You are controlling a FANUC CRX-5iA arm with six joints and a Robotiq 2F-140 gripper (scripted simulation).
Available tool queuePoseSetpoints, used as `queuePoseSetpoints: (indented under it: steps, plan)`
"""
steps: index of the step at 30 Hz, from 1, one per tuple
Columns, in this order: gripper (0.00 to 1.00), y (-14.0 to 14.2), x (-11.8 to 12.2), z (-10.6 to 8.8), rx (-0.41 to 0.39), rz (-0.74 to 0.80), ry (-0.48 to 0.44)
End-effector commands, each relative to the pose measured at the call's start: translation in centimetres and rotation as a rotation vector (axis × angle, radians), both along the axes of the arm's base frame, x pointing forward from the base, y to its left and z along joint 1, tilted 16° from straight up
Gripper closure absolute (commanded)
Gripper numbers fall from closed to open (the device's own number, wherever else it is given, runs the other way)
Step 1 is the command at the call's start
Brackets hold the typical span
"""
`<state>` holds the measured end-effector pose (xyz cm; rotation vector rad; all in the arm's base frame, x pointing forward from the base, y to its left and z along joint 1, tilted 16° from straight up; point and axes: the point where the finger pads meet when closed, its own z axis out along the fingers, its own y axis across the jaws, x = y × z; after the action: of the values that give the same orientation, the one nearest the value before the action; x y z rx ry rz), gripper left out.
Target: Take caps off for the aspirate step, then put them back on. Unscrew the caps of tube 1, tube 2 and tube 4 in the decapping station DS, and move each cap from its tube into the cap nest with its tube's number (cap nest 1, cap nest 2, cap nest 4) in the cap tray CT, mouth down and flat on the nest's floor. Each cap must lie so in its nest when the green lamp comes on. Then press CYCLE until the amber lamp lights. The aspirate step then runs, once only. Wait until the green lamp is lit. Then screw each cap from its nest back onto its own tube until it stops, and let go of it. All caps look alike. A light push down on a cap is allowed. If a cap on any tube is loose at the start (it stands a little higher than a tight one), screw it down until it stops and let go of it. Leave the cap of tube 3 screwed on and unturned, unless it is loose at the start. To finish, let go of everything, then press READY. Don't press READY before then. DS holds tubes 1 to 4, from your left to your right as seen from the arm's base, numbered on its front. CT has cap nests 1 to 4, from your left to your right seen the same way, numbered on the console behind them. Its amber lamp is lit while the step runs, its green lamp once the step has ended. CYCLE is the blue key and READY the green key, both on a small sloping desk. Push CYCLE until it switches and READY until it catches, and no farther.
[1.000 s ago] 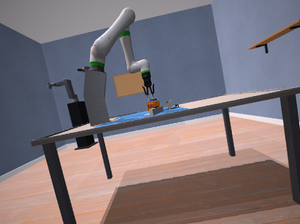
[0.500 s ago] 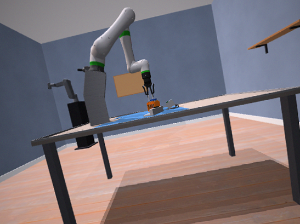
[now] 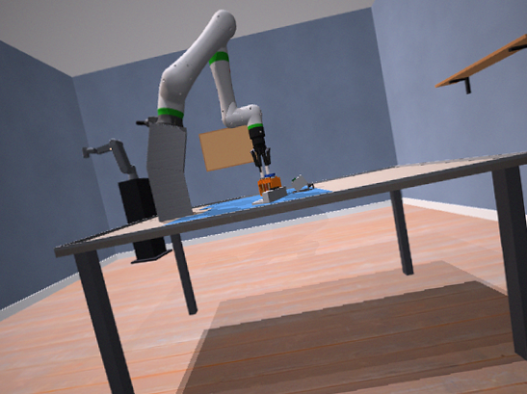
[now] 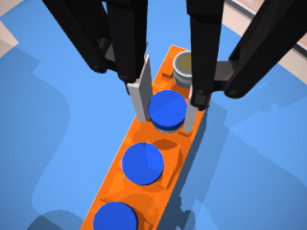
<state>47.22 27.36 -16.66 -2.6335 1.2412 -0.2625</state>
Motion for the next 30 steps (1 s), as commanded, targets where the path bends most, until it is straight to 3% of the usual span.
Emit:
queuePoseSetpoints:
  steps: [1, 4, 10, 11, 23, 27, 30]
  plan:
    - [1.0, -0.01, 0.07, 0.04, -0.042, 0.197, -0.02]
    - [1.0, -0.01, 0.07, 0.05, -0.079, 0.338, -0.039]
    - [1.0, -0.01, 0.07, 0.05, -0.079, 0.338, -0.039]
    - [0.65, -0.01, 0.07, 0.05, -0.079, 0.338, -0.039]
    - [0.65, -0.01, 0.07, 0.05, -0.079, 0.338, -0.039]
    - [0.65, 0.0, 0.08, 0.02, 0.0, 0.036, 0.0]
    - [0.65, 0.0, 0.08, 0.02, 0.021, -0.047, 0.011]
